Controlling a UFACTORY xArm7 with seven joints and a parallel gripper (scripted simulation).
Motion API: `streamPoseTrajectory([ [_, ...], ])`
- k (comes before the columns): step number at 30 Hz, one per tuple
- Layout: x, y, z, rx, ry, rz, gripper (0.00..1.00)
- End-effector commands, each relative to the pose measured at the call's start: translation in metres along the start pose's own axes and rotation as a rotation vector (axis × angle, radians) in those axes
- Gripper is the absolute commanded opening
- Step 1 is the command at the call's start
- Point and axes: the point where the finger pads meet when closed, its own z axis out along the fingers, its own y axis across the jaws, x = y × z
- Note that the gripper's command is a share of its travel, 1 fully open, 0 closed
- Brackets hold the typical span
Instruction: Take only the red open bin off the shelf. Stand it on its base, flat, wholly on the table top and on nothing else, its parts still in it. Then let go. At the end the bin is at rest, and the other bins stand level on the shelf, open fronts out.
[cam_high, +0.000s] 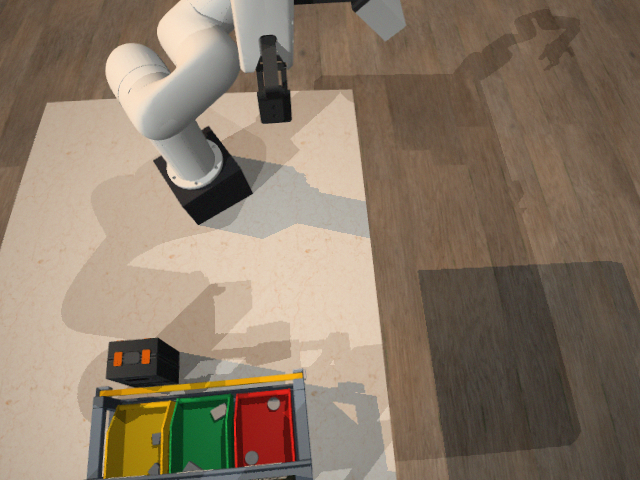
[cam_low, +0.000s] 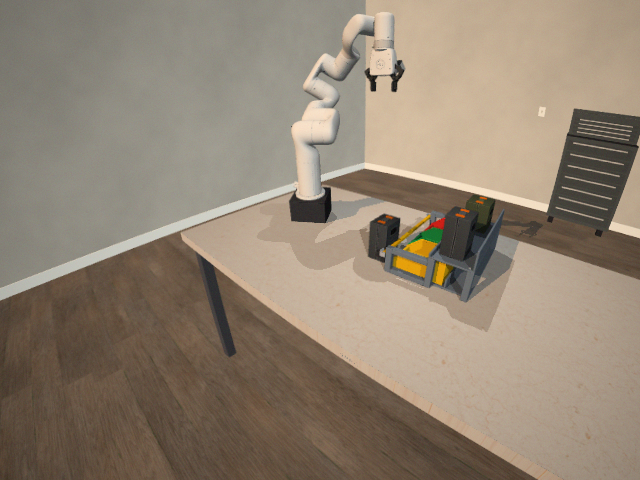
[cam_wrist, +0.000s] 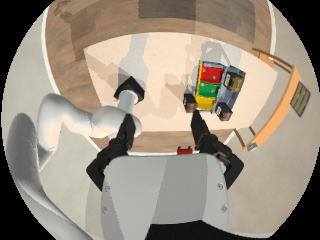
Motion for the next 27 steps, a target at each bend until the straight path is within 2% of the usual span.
streamPoseTrajectory([
  [1, -0.02, 0.025, -0.001, 0.0, 0.003, 0.002, 1.0],
  [11, -0.02, 0.025, -0.001, 0.0, 0.003, 0.002, 1.0],
  [16, -0.05, 0.063, -0.001, -0.001, 0.002, 0.002, 1.0],
  [27, -0.05, 0.063, -0.001, -0.001, 0.002, 0.002, 1.0],
])
